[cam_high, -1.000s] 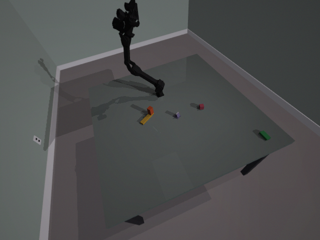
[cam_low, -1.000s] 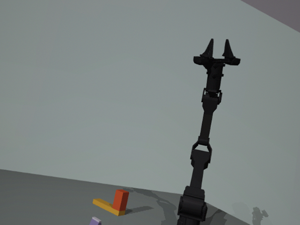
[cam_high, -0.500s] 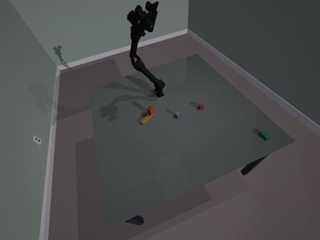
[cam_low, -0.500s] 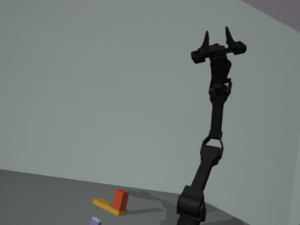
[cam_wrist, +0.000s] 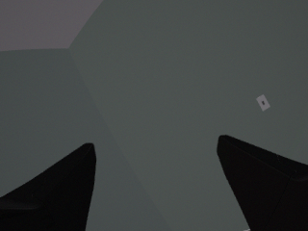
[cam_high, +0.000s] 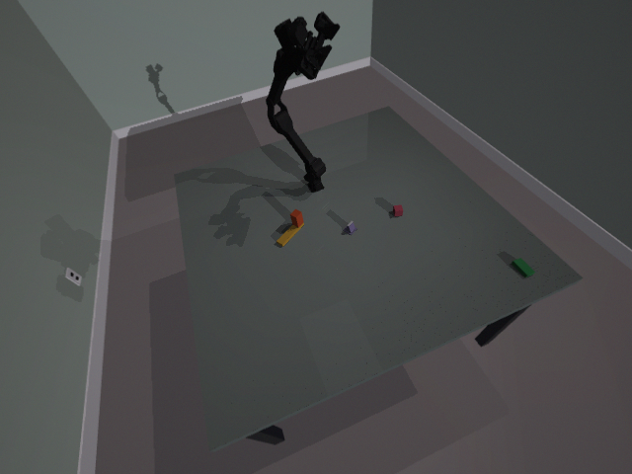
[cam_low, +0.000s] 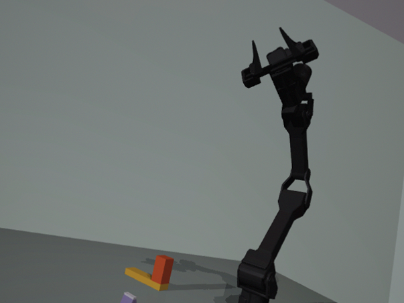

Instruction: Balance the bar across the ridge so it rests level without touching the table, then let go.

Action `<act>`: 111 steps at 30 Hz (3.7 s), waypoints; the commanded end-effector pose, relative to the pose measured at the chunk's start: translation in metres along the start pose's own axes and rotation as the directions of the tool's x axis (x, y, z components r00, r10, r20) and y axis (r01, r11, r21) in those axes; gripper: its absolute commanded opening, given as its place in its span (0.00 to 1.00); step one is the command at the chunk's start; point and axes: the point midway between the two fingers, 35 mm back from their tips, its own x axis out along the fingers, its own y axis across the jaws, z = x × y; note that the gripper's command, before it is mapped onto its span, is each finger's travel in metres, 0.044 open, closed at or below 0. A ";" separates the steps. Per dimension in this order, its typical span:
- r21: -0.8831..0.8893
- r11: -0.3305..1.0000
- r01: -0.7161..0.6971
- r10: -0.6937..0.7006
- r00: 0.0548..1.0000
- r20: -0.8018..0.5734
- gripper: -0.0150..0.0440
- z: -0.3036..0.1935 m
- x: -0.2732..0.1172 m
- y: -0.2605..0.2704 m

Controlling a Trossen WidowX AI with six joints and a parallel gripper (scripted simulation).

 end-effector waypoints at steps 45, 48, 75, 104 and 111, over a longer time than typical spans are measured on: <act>-0.384 0.528 0.758 -0.843 0.412 -0.346 0.79 -0.132 0.015 -0.309; -0.385 0.477 0.790 -0.866 0.348 -0.359 0.79 -0.134 0.002 -0.327; -0.432 -0.008 0.902 -0.710 -0.309 -0.633 0.79 -0.175 -0.164 -0.441; -0.427 -0.166 0.889 -0.487 -0.451 -0.748 0.79 -0.225 -0.253 -0.477; -0.427 -0.166 0.889 -0.486 -0.451 -0.749 0.79 -0.263 -0.276 -0.497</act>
